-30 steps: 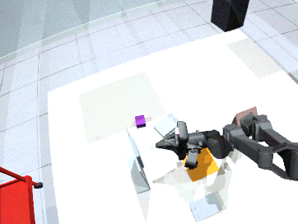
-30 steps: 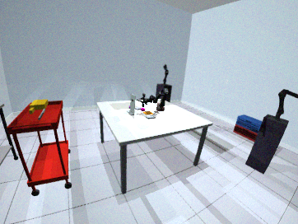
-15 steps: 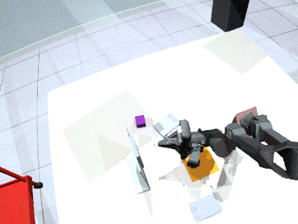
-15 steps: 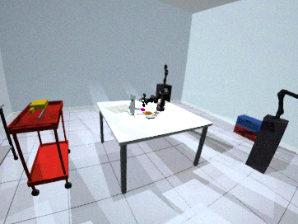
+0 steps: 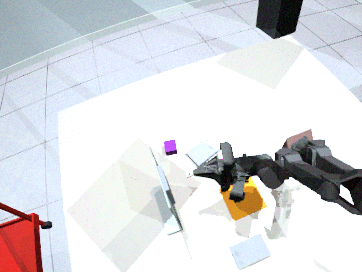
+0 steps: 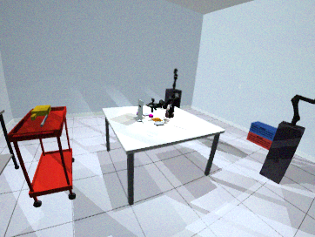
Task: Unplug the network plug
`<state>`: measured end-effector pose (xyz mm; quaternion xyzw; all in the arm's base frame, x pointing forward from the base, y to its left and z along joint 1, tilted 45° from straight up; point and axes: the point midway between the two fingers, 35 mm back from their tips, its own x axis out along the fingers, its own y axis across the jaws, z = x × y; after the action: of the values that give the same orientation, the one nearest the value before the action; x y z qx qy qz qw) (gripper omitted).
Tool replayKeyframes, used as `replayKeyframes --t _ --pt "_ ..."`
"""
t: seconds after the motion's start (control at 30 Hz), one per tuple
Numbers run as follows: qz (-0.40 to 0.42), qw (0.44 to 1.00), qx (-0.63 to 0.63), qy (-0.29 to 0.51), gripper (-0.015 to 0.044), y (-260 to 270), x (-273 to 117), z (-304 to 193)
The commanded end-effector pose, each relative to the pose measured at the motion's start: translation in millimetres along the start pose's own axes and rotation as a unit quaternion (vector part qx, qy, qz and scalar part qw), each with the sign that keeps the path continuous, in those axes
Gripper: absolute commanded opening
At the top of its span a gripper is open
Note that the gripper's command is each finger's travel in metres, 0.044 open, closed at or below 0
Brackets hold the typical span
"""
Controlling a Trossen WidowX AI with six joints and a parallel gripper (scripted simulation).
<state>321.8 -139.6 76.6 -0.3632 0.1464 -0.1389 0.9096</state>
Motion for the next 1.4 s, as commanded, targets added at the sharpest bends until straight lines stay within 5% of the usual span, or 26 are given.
replayKeyframes --t 0.0,0.87,1.37 --pt "0.0 1.0 -0.002 -0.003 0.0 -9 -2 1" --pt "0.003 1.0 -0.005 -0.003 0.0 -51 -21 0" --pt "0.156 0.984 -0.085 0.001 0.0 -3 -28 -15"
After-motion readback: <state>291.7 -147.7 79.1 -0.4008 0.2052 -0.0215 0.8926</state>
